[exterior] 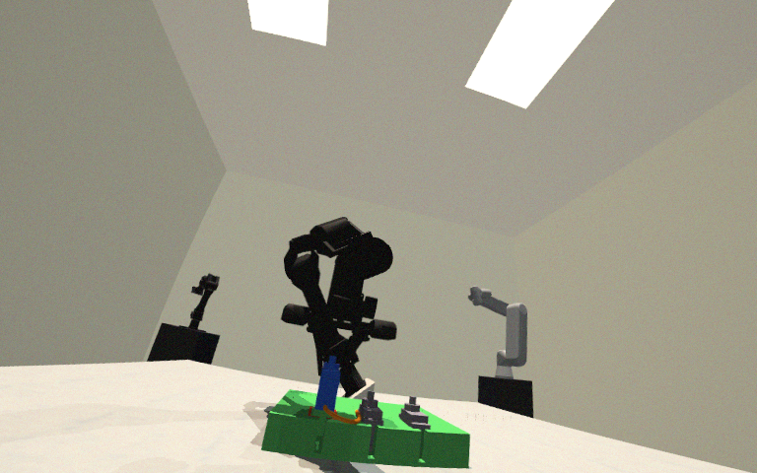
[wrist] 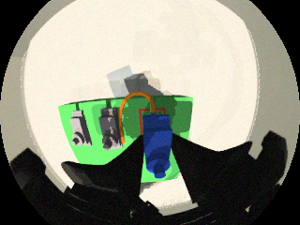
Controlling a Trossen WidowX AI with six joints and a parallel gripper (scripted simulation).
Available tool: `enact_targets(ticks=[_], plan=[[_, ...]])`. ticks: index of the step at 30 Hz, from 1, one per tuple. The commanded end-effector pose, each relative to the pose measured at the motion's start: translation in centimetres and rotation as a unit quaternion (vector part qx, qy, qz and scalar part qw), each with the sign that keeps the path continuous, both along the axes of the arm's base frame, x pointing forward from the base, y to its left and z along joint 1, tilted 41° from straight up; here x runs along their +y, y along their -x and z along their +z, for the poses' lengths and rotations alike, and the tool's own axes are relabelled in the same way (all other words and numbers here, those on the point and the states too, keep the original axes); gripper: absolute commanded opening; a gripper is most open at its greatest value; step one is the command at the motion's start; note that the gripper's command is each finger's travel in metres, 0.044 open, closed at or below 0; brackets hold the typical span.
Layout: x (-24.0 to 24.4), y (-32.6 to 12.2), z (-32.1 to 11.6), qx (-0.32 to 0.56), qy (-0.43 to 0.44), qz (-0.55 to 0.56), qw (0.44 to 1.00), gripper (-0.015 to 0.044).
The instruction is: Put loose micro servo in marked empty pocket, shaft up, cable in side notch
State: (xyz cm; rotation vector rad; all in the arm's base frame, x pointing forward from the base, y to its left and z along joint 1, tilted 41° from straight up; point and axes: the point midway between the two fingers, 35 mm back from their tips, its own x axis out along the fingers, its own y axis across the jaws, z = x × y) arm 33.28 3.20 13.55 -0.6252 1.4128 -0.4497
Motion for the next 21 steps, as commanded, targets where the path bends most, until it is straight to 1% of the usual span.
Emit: enact_targets(ticks=[1,21], plan=[[-0.2,-0.1,-0.1,-0.001,0.001,0.002,1.0,0.0],[-1.5,-0.3,-1.7,-0.001,0.001,0.002,1.0,0.0]])
